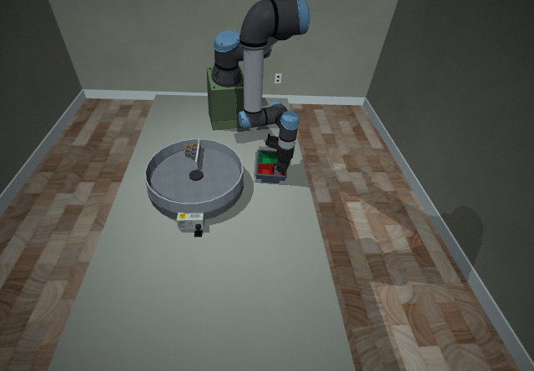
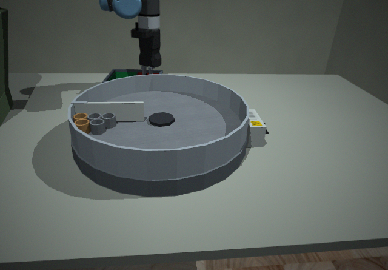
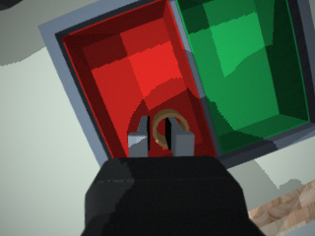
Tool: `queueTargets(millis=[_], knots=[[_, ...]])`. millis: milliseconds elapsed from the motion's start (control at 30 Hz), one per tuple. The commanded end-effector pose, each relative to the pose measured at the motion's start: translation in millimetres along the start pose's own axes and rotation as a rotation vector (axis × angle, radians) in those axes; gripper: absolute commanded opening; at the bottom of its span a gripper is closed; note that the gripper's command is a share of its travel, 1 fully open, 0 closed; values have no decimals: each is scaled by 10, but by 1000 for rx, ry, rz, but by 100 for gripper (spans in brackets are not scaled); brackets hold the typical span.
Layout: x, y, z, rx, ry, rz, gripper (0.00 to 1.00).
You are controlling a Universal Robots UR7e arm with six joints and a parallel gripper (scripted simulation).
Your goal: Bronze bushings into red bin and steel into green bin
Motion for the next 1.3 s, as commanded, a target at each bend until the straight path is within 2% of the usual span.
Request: queueTargets(millis=[0, 1267], knots=[[4, -5, -3, -1, 0, -1, 42], [-2, -83, -7, -1, 0, -1, 42]])
Point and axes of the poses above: the point where the finger pads meet when closed, its own y axis out along the fingers, its own z axis across the jaws, x = y × z, the point moved 7 cm from there along -y, back along the fingers
